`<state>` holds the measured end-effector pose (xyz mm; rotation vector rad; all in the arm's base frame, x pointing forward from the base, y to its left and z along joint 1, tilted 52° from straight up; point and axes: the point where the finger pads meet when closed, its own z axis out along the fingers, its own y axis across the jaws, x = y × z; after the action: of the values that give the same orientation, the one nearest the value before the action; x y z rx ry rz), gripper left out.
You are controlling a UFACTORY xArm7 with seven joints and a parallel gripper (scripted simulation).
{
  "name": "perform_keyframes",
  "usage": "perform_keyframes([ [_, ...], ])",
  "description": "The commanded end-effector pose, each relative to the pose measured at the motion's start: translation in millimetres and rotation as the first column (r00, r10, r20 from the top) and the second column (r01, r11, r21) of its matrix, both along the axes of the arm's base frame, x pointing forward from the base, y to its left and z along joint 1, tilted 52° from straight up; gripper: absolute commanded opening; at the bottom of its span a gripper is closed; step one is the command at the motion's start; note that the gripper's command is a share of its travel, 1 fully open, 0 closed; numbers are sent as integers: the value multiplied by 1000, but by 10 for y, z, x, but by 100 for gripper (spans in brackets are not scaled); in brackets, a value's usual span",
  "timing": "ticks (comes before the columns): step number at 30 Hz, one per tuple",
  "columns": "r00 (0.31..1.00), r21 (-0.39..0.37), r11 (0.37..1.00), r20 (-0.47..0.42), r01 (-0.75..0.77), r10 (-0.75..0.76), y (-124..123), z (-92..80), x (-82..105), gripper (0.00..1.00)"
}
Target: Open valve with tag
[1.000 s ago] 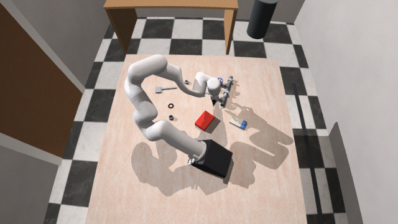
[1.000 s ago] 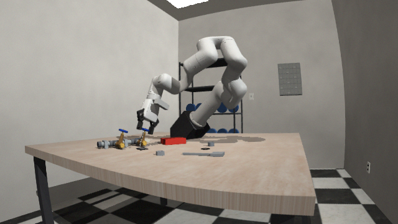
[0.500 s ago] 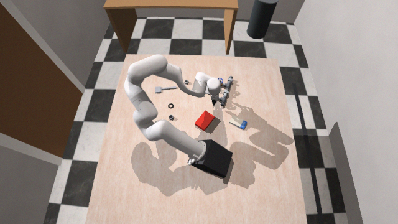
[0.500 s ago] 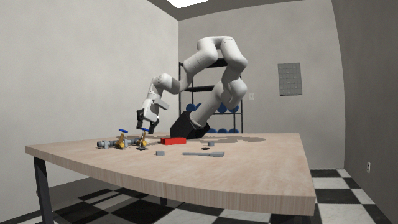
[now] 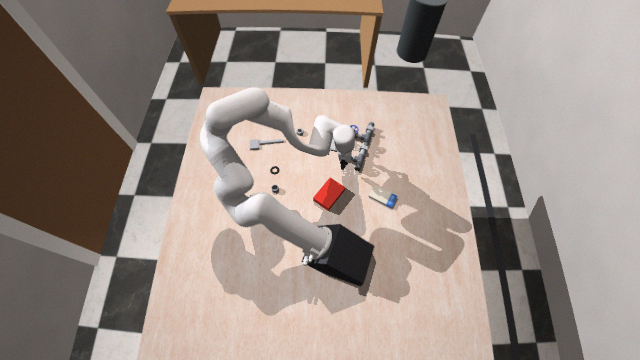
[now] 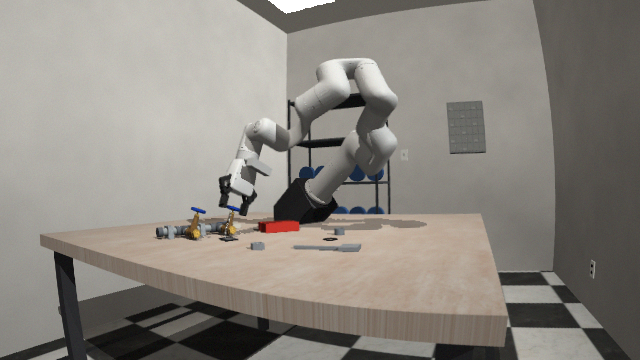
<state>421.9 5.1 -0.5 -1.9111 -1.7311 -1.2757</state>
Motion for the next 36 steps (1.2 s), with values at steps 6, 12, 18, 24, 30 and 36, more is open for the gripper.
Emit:
perform_keyframes([
  [6,979,82,987,-162,141,-126,-23,6,8,100],
  [12,879,159,924,-398,348,-263,-23,6,8,100],
  [18,760,182,846,-560,502,-331,-23,6,8,100],
  [24,564,164,716,-742,678,-364,-23,6,8,100],
  [30,345,102,568,-875,817,-339,-23,6,8,100],
  [36,193,38,463,-937,885,-292,-23,6,8,100],
])
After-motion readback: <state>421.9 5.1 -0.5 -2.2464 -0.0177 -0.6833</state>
